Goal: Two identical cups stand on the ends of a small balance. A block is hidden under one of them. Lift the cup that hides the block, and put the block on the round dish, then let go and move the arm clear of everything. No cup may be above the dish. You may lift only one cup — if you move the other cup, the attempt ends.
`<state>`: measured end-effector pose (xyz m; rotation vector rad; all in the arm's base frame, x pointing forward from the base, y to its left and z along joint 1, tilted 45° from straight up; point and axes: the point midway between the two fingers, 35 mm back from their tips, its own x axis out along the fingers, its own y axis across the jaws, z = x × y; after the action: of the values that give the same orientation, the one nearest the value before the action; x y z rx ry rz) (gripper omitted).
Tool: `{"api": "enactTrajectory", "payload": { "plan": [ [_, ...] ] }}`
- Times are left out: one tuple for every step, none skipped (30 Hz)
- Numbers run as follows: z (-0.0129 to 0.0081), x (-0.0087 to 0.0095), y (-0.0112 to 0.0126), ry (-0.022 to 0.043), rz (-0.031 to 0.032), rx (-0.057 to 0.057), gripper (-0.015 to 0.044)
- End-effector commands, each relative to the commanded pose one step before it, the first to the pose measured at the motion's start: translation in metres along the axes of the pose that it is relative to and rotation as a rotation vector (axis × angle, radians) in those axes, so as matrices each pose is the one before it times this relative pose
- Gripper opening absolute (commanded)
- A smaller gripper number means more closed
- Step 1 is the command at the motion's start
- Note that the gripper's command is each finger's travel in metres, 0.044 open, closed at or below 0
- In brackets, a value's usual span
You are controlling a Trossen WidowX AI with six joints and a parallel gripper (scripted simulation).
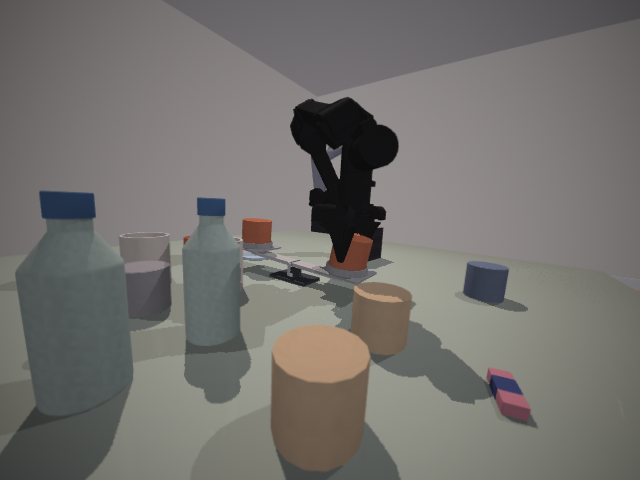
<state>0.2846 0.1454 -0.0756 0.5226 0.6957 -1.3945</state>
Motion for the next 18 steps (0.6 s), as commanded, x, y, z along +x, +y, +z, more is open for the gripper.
{"api": "enactTrajectory", "payload": {
  "plan": [
    [-0.00239,-0.00849,0.00281,0.00972,0.0064,0.0065,0.0],
    [-0.00009,-0.00126,0.00014,0.00011,0.00001,0.0,0.0],
    [-0.00009,-0.00127,0.00014,0.0001,0.00001,0.0,0.0],
    [-0.00009,-0.00127,0.00013,0.0001,0.00001,0.0,0.0],
    [-0.00009,-0.00127,0.00013,0.0001,0.0,0.0,0.0],
    [-0.00008,-0.00127,0.00012,0.0001,0.0,0.0,0.0],
    [-0.00008,-0.00127,0.00012,0.00009,0.0,0.0,0.0],
    [-0.00008,-0.00127,0.00011,0.00009,0.0,0.0,0.0],
    [-0.00007,-0.00127,0.0001,0.00009,0.0,0.0,0.0],
    [-0.00007,-0.00128,0.0001,0.00009,0.0,0.0,0.0],
    [-0.00007,-0.00128,0.00009,0.00008,0.0,0.0,0.0],
    [-0.00006,-0.00128,0.00009,0.00008,0.0,0.0,0.0],
    [-0.00006,-0.00128,0.00008,0.00008,0.0,0.0,0.0],
    [-0.00006,-0.00128,0.00008,0.00008,0.0,0.0,0.0],
    [-0.00006,-0.00128,0.00007,0.00007,-0.00001,0.0,0.0],
    [-0.00005,-0.00128,0.00007,0.00007,-0.00001,0.0,0.0],
    [-0.00005,-0.00128,0.00006,0.00007,-0.00001,0.0,0.0],
    [-0.00005,-0.00128,0.00005,0.00007,-0.00001,0.0,0.0]
  ]
}}
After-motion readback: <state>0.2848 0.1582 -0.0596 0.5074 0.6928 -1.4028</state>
